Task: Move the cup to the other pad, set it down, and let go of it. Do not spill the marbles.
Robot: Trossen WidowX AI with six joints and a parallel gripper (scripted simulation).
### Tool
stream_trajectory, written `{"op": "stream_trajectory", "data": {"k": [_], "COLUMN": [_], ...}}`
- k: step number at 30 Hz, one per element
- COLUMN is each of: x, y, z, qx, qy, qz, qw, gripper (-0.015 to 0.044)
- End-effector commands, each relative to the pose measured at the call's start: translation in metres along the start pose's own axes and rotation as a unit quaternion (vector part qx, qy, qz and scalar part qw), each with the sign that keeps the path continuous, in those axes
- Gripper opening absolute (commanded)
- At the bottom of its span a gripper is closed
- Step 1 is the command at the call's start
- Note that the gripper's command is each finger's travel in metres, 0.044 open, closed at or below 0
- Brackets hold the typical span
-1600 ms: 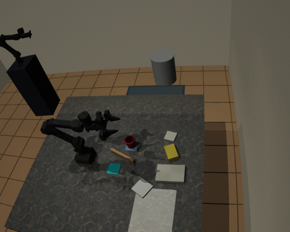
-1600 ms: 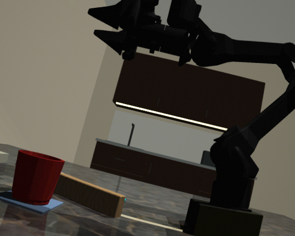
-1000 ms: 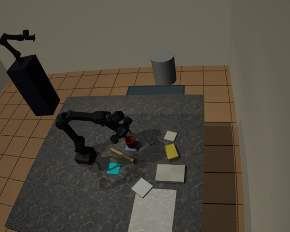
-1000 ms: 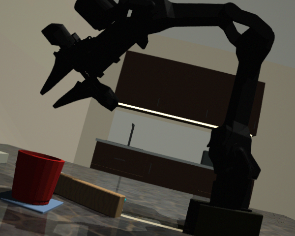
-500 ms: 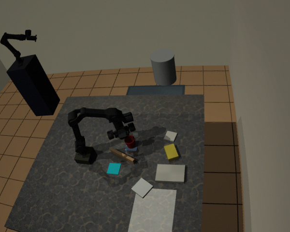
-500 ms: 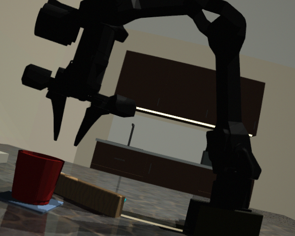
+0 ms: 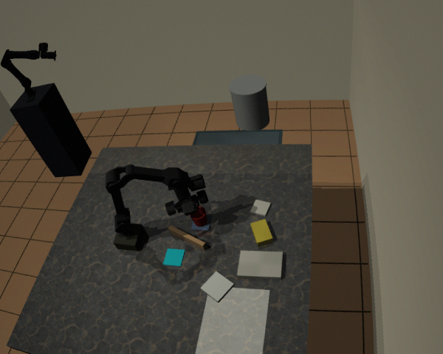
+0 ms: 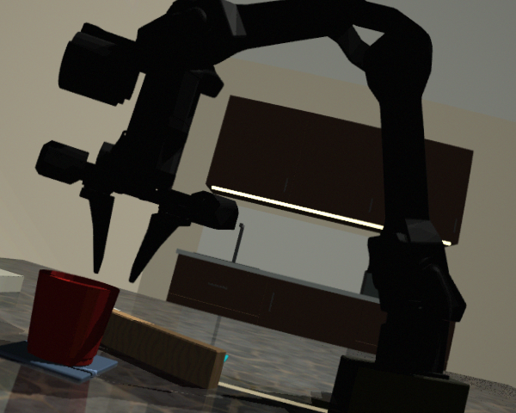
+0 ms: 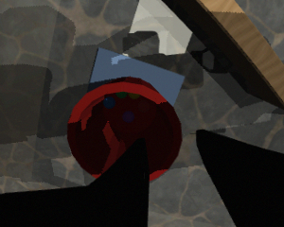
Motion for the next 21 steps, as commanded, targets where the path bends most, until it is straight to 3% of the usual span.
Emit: {"op": "stream_trajectory", "data": {"k": [1, 21], "x": [0.010, 0.043], "y": [0.000, -0.002], "z": [0.000, 0.001], "qx": [0.000, 0.000], "qy": [-0.001, -0.001], "qz": [-0.007, -0.008], "qw": [1.000, 1.000], "gripper": [0.0148, 0.0148]}}
Point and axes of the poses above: the point midway between the two fingers, 35 mm back from their tips, its own x axis out along the fingers, its own y axis across the jaws, z = x × y, the point moved 8 cm from there along -x, back along the fingers, and after that the axes turned 4 degrees about -x, right-handed, at the moved point
